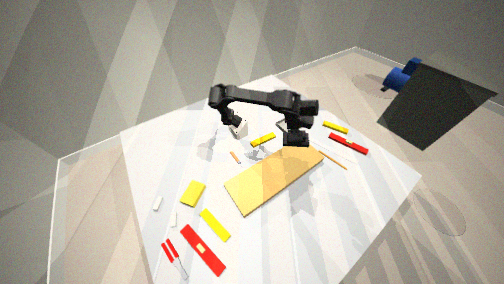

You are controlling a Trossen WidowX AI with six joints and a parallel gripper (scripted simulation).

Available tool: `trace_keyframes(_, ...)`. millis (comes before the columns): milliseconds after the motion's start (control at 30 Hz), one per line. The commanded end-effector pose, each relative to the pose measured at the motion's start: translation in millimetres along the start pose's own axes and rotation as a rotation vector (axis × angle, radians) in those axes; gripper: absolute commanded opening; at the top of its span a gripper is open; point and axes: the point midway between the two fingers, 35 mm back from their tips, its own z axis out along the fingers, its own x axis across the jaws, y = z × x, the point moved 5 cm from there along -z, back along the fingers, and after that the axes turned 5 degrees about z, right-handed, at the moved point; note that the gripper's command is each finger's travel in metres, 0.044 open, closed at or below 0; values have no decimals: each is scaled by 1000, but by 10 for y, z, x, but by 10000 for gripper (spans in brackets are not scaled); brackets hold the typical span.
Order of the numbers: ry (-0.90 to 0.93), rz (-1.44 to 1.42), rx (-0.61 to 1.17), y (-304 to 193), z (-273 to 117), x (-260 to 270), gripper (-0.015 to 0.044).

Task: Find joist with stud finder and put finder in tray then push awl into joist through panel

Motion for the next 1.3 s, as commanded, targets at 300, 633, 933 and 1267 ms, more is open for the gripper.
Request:
trace_keyframes(300,101,-319,23,147,248,1228,0)
trace_keyframes(633,158,-556,70,-20,493,2138,0)
trace_keyframes(933,188,-726,118,-285,709,2748,0)
trace_keyframes(1267,188,-726,118,-320,848,2740,0)
